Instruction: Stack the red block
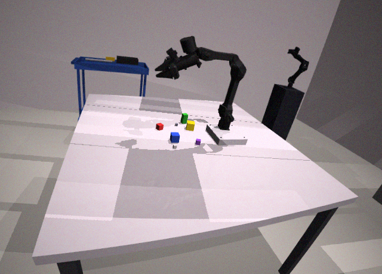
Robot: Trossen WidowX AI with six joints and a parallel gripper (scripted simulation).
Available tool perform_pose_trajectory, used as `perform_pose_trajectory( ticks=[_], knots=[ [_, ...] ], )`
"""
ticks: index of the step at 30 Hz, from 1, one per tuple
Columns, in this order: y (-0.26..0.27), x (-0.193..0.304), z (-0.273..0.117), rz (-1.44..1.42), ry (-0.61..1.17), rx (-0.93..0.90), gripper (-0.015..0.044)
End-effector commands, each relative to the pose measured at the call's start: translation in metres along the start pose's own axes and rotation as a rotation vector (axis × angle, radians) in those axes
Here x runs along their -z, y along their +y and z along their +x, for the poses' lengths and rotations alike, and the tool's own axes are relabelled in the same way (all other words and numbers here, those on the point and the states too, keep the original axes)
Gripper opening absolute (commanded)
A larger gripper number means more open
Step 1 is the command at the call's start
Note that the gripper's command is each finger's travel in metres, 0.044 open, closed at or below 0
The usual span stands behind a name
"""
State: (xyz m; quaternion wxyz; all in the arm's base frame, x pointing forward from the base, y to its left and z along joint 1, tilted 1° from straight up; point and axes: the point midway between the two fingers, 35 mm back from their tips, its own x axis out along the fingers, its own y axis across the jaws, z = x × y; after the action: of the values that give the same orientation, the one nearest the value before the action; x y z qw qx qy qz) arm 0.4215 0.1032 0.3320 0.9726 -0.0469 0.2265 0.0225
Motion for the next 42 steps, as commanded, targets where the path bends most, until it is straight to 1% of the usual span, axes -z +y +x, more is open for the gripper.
perform_pose_trajectory(
  ticks=[1, 6, 10, 15, 21, 24, 31, 39, 42],
  knots=[
    [-0.009, 0.035, 0.031, -0.125, 0.176, -0.01, 0.044],
    [-0.025, 0.084, 0.062, -0.248, 0.392, -0.042, 0.044],
    [-0.037, 0.122, 0.078, -0.329, 0.558, -0.095, 0.044],
    [-0.052, 0.169, 0.087, -0.415, 0.767, -0.2, 0.044],
    [-0.068, 0.221, 0.088, -0.47, 0.993, -0.37, 0.044],
    [-0.076, 0.229, 0.083, -0.474, 1.016, -0.391, 0.044],
    [-0.076, 0.23, 0.083, -0.474, 1.016, -0.391, 0.044],
    [-0.072, 0.266, 0.103, -0.474, 1.016, -0.391, 0.044],
    [-0.072, 0.27, 0.105, -0.474, 1.016, -0.391, 0.044]
  ],
)
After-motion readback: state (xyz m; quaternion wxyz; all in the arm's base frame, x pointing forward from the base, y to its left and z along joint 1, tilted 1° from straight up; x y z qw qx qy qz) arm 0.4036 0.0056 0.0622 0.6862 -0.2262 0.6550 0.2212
